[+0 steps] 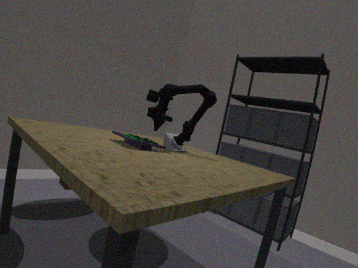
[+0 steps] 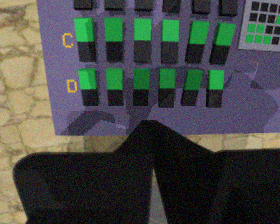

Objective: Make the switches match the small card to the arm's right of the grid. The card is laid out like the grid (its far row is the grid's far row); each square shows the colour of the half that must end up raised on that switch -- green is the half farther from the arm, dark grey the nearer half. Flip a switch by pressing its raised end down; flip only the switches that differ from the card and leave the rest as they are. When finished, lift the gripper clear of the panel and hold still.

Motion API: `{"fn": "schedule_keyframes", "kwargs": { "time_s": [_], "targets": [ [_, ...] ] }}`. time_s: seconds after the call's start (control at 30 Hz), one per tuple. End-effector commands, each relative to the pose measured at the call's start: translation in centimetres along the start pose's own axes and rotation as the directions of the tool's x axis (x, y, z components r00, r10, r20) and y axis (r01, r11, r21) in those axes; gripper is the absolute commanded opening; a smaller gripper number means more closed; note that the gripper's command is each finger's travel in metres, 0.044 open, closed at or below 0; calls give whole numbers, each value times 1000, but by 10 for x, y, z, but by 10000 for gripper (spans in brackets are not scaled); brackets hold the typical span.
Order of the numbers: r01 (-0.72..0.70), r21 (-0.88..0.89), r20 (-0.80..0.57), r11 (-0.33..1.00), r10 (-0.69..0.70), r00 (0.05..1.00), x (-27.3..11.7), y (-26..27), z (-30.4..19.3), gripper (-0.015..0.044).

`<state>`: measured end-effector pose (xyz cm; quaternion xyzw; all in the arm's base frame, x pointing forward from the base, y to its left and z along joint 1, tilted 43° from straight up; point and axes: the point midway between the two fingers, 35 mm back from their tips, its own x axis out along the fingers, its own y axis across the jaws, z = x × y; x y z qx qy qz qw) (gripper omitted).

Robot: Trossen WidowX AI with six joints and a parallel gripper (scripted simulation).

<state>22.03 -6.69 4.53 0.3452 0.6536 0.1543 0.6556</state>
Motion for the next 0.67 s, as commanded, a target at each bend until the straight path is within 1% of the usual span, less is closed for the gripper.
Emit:
{"fn": "schedule_keyframes", "kwargs": {
  "time_s": [0.0, 0.2, 0.63],
  "targets": [
    [2, -6, -8, 1000, -2, 1000, -6, -1, 7, 0],
    [2, -9, -5, 1000, -2, 1000, -11, -10, 67, 0],
    [2, -9, -5, 1000, -2, 1000, -11, -10, 68, 0]
  ]
}}
